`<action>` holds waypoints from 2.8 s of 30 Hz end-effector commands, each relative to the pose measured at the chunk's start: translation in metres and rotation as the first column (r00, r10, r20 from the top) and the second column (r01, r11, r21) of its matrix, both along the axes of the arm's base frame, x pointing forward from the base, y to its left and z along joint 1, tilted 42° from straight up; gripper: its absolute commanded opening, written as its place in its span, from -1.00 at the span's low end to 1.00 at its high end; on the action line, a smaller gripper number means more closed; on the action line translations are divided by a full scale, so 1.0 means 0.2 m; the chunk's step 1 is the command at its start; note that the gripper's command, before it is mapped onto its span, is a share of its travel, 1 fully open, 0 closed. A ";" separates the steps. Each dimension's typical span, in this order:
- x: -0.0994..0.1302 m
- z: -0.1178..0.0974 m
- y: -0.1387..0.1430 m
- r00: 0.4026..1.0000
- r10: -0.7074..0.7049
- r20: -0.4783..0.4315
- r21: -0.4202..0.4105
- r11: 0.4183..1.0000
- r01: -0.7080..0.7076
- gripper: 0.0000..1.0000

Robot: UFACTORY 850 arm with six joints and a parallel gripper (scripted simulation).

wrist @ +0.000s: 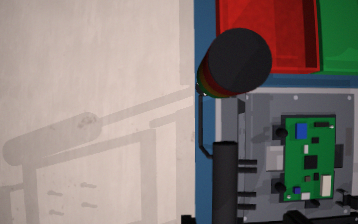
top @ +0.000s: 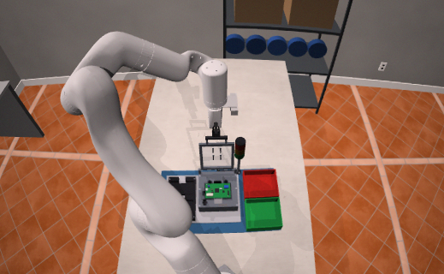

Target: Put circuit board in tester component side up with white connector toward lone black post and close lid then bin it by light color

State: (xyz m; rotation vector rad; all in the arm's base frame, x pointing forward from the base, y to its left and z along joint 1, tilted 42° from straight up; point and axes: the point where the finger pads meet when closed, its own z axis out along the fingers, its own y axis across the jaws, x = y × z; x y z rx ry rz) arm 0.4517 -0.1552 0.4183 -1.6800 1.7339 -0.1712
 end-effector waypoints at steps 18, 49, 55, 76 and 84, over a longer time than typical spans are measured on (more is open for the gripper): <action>0.04 -0.05 0.03 1.000 0.000 0.001 -0.001 1.000 0.000 0.03; 0.16 -0.20 0.10 1.000 0.000 0.001 -0.001 1.000 0.000 0.03; 0.16 -0.20 0.10 1.000 0.000 0.001 -0.001 1.000 0.000 0.03; 0.16 -0.20 0.10 1.000 0.000 0.001 -0.001 1.000 0.000 -1.00; 0.16 -0.20 0.10 1.000 0.000 0.001 -0.001 1.000 0.000 -1.00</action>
